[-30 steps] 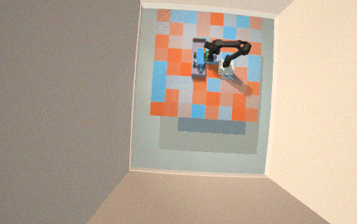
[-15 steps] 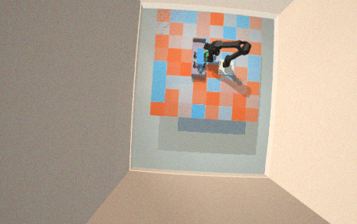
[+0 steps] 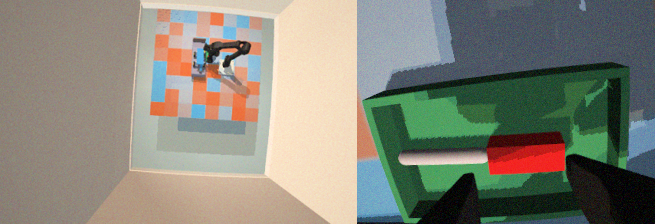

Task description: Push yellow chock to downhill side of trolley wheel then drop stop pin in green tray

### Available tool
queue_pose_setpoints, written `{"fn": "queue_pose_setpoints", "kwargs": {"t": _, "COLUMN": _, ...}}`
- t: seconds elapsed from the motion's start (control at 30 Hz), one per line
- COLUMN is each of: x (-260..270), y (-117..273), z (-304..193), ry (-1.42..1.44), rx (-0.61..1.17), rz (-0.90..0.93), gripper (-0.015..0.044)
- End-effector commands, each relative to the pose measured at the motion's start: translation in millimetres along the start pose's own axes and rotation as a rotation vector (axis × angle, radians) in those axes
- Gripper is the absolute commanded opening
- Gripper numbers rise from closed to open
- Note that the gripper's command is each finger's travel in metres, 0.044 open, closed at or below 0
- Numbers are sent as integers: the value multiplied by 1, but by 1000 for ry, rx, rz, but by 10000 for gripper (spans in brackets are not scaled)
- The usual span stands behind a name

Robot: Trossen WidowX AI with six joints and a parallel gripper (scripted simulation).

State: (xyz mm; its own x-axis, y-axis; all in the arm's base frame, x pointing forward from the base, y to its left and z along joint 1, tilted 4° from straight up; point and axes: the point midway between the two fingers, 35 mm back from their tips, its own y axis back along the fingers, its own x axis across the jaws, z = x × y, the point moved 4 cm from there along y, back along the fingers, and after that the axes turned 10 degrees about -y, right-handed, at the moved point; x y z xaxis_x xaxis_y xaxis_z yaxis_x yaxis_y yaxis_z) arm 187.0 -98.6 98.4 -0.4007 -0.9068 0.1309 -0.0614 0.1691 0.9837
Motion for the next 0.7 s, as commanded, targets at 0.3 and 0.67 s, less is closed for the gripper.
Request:
{"fn": "queue_pose_setpoints", "kwargs": {"t": 0.3, "x": -1, "y": -1, "z": 0, "ry": 0, "rx": 0, "rz": 0, "gripper": 340}}
{"fn": "queue_pose_setpoints", "kwargs": {"t": 0.67, "x": 3, "y": 26, "z": 1, "ry": -3, "rx": -2, "rz": 3, "gripper": 340}}
